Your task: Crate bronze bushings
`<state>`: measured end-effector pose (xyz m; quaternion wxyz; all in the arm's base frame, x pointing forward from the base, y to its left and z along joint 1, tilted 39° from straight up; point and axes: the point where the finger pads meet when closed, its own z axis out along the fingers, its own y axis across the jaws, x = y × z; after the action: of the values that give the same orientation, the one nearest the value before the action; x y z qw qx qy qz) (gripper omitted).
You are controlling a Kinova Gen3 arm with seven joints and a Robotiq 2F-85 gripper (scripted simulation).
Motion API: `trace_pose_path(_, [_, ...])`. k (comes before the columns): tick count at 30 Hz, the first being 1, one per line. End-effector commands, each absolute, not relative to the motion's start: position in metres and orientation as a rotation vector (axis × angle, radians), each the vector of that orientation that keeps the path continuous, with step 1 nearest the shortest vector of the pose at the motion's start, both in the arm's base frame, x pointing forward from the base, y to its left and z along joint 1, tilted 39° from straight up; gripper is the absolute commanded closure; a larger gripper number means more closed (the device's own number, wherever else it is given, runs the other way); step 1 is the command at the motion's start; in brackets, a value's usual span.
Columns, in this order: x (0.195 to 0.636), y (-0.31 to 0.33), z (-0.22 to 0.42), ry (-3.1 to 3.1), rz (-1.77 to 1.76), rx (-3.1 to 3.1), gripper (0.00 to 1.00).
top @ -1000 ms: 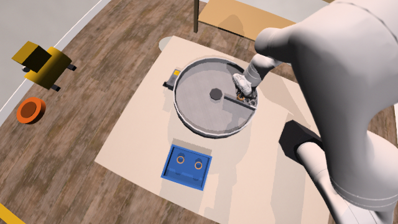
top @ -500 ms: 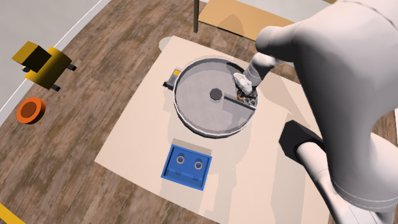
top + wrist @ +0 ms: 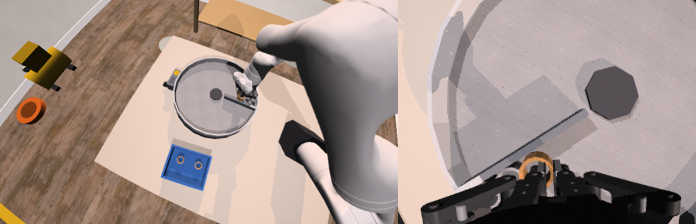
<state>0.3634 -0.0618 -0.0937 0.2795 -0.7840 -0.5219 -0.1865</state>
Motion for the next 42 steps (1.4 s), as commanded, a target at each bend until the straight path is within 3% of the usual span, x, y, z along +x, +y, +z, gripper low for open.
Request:
trace_pose_path(1, [0.365, -0.066, -0.09, -1.401, -0.503, -2.107, 1.0])
trace_pose_path(42, [0.365, -0.076, -0.078, -1.401, -0.503, -2.107, 1.0])
